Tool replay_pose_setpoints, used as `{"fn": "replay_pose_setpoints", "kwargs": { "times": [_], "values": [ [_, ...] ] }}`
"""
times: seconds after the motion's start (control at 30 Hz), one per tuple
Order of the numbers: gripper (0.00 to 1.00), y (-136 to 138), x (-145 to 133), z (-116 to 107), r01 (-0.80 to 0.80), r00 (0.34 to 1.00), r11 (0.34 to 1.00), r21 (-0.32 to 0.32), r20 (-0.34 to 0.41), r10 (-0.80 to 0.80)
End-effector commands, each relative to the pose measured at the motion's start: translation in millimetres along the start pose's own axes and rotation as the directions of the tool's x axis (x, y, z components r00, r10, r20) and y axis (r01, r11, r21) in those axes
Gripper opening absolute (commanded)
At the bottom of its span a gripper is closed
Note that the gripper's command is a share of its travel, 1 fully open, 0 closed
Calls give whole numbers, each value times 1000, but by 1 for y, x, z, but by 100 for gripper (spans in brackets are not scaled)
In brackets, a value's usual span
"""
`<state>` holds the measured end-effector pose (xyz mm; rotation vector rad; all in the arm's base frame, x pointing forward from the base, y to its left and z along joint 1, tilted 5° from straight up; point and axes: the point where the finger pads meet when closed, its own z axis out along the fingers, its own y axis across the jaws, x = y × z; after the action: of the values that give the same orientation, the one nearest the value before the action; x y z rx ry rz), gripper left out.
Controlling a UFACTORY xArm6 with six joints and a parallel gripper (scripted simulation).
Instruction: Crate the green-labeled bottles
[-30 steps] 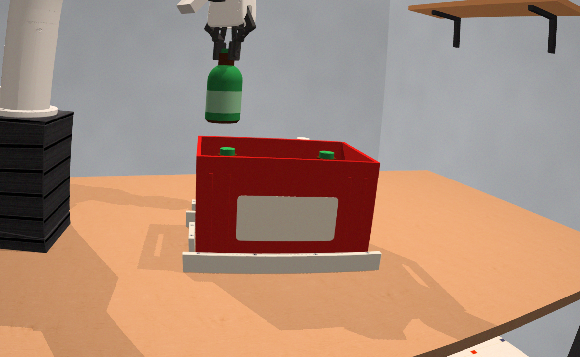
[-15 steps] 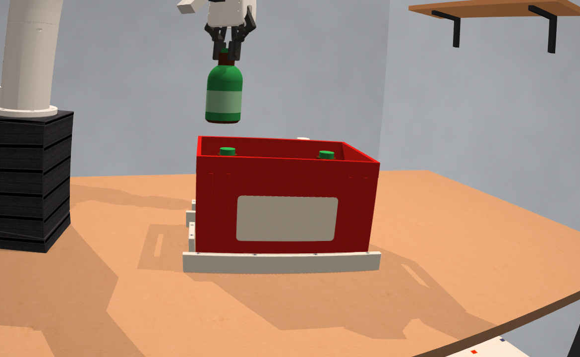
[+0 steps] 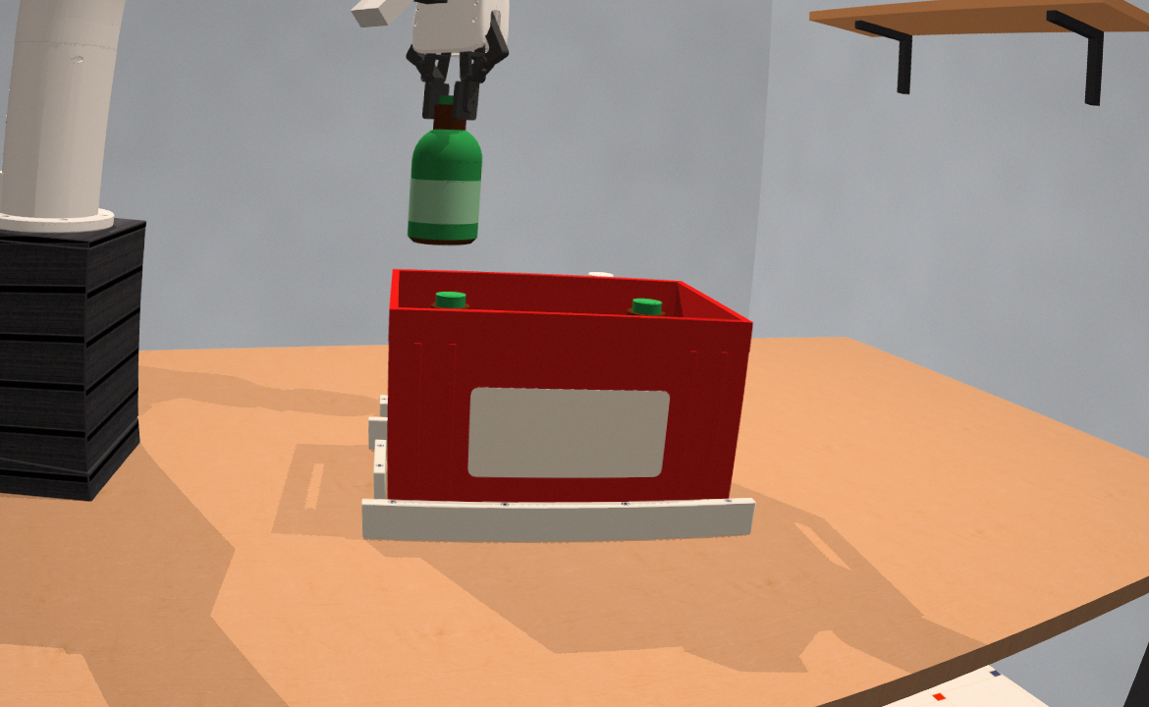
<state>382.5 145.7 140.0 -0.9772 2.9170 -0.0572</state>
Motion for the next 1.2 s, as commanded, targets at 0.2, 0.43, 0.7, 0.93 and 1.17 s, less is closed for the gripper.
{"fn": "replay_pose_setpoints", "kwargs": {
  "times": [0.2,0.43,0.7,0.93,1.17],
  "values": [
    [0,-6,0,-2,0,1000,1000,1,5,0],
    [0,-13,2,-2,0,1000,1000,1,5,0],
    [0,-21,5,-2,0,1000,1000,1,5,0],
    [0,-32,8,-2,0,1000,1000,1,5,0],
    [0,-45,12,-2,0,1000,1000,1,5,0]
  ]
}}
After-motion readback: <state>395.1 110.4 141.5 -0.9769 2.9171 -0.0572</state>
